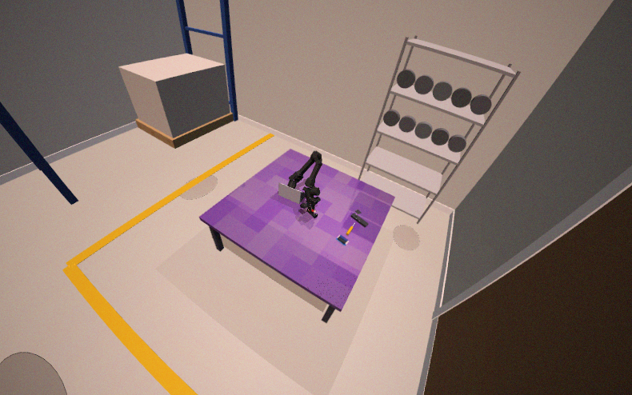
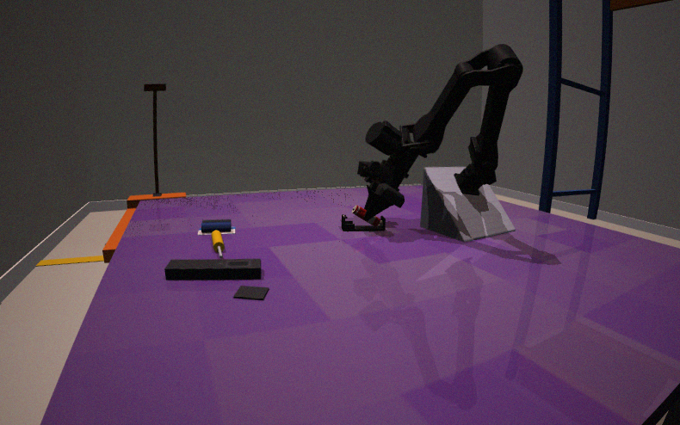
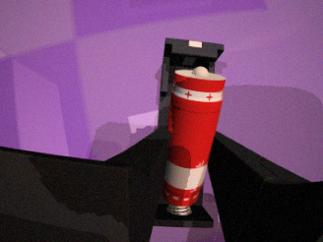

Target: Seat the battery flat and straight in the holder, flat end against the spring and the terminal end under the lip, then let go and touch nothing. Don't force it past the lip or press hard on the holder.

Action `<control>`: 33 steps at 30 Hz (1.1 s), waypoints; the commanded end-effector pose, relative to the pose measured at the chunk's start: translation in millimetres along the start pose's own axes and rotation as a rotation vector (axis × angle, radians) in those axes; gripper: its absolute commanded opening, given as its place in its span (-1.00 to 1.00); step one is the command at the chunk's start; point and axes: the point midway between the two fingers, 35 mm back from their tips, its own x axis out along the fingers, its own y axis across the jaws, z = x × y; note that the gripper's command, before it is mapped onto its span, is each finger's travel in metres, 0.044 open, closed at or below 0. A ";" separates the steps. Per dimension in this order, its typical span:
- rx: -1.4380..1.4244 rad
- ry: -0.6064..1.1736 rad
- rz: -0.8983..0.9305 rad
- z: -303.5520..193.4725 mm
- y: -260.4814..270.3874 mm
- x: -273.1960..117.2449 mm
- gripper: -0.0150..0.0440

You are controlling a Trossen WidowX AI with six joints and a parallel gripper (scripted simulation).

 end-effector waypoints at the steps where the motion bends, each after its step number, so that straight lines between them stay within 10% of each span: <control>1: 0.003 0.015 -0.002 -5.2 -0.8 -0.1 -0.24; 33: 0.002 0.069 -0.014 -2.2 -2.9 4.5 -0.24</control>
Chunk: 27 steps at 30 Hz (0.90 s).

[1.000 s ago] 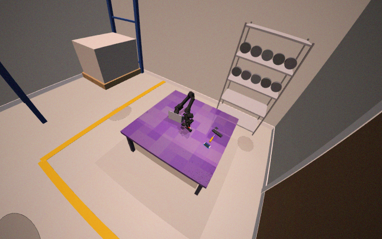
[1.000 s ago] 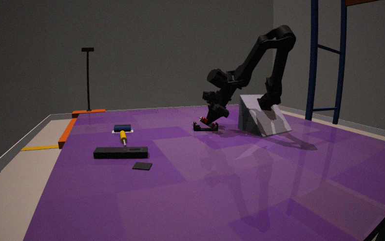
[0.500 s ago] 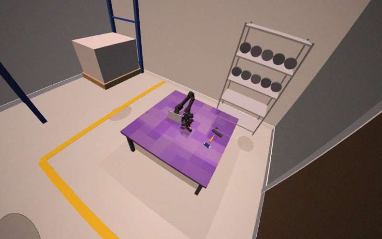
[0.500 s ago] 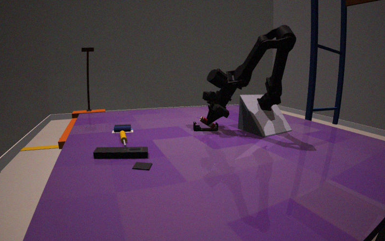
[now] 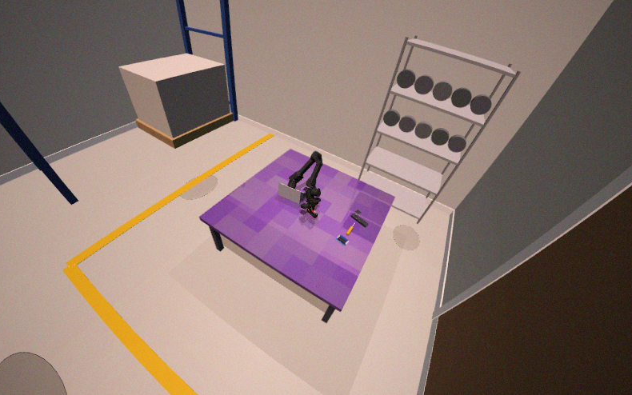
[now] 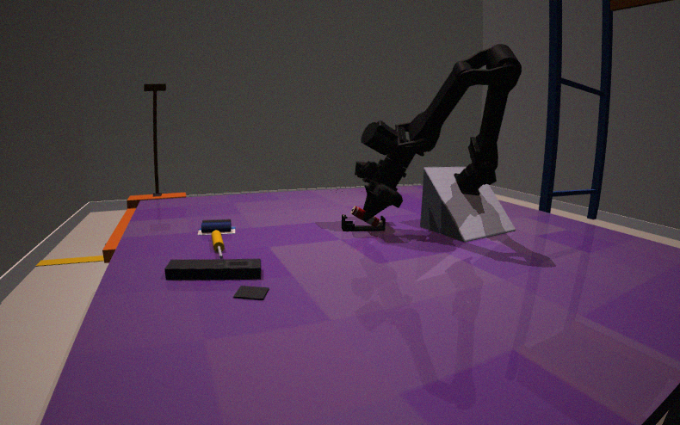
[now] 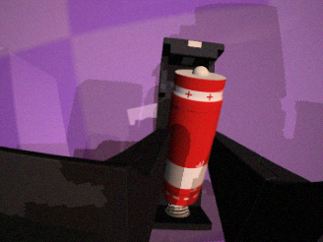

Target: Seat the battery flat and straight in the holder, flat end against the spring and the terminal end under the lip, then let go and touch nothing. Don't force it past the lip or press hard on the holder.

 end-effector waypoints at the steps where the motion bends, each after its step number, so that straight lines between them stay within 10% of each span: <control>1: 0.004 0.034 -0.006 -4.0 -2.7 2.9 -0.24; 27: -0.011 0.163 -0.026 1.0 -6.3 11.1 -0.24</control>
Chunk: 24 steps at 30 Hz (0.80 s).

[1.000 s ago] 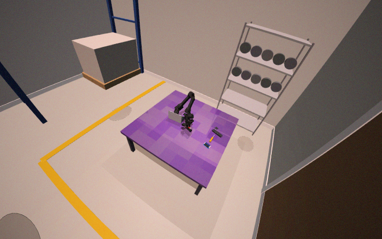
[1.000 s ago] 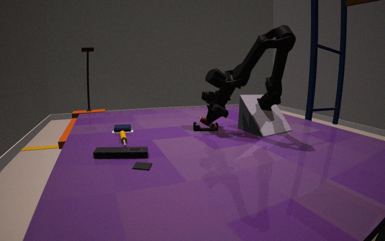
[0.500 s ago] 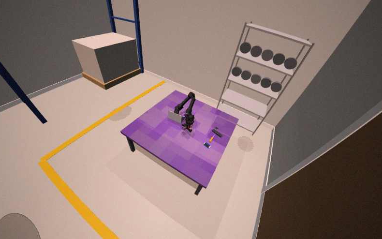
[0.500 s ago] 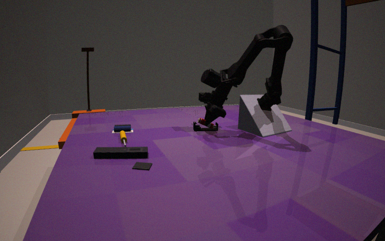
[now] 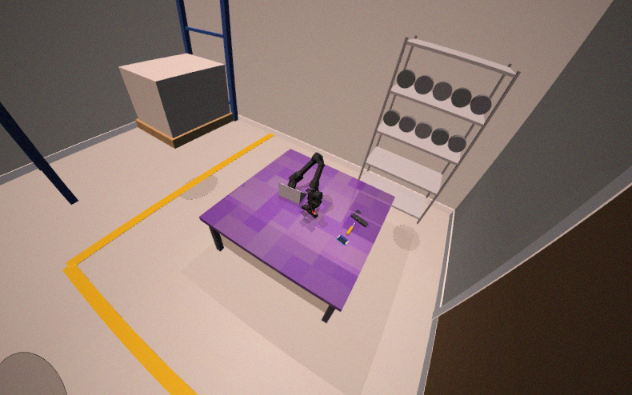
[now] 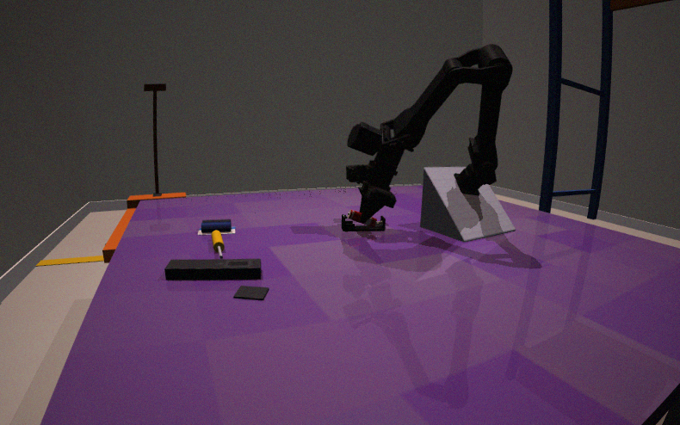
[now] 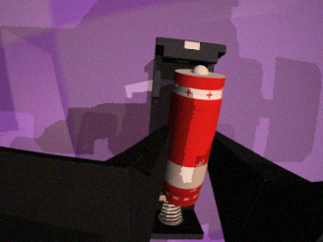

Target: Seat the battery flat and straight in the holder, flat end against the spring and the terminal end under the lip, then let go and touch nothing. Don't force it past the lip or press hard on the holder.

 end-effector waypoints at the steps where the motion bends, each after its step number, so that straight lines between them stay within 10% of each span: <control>1: 0.004 0.037 -0.010 -4.9 -3.4 3.4 -0.24; 24: -0.008 0.166 -0.014 -3.4 -1.5 7.2 -0.24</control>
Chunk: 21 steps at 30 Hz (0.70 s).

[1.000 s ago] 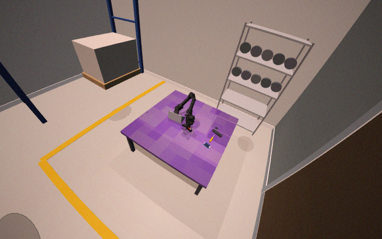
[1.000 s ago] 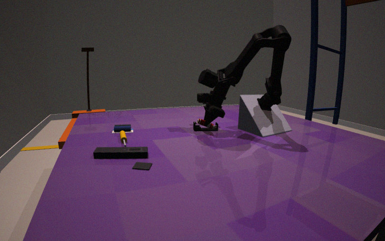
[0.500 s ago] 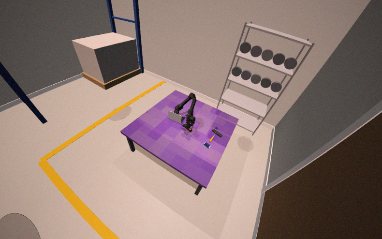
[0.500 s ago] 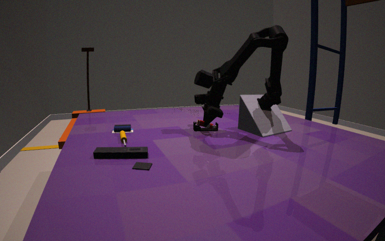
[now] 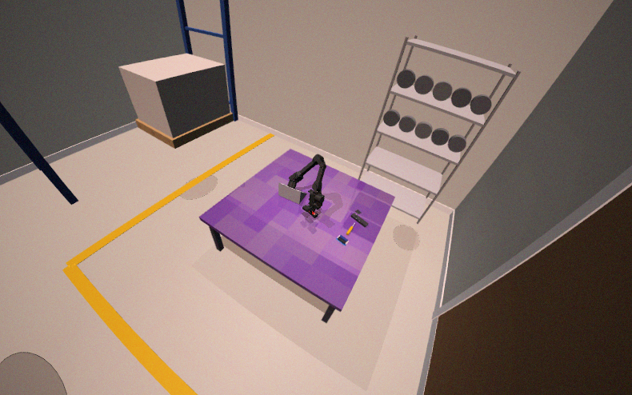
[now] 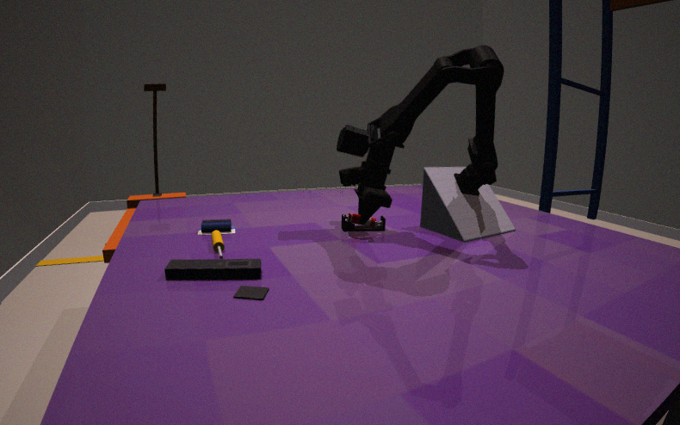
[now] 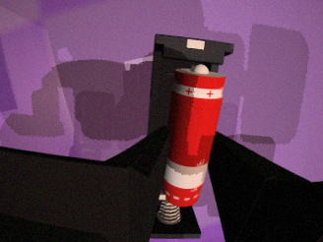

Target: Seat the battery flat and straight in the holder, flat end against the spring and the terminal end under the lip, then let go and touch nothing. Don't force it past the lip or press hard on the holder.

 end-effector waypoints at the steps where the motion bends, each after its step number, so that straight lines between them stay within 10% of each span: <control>1: 0.005 0.044 -0.005 -6.3 -1.5 3.7 -0.24; 21: -0.004 0.154 -0.006 -5.4 2.4 3.9 -0.24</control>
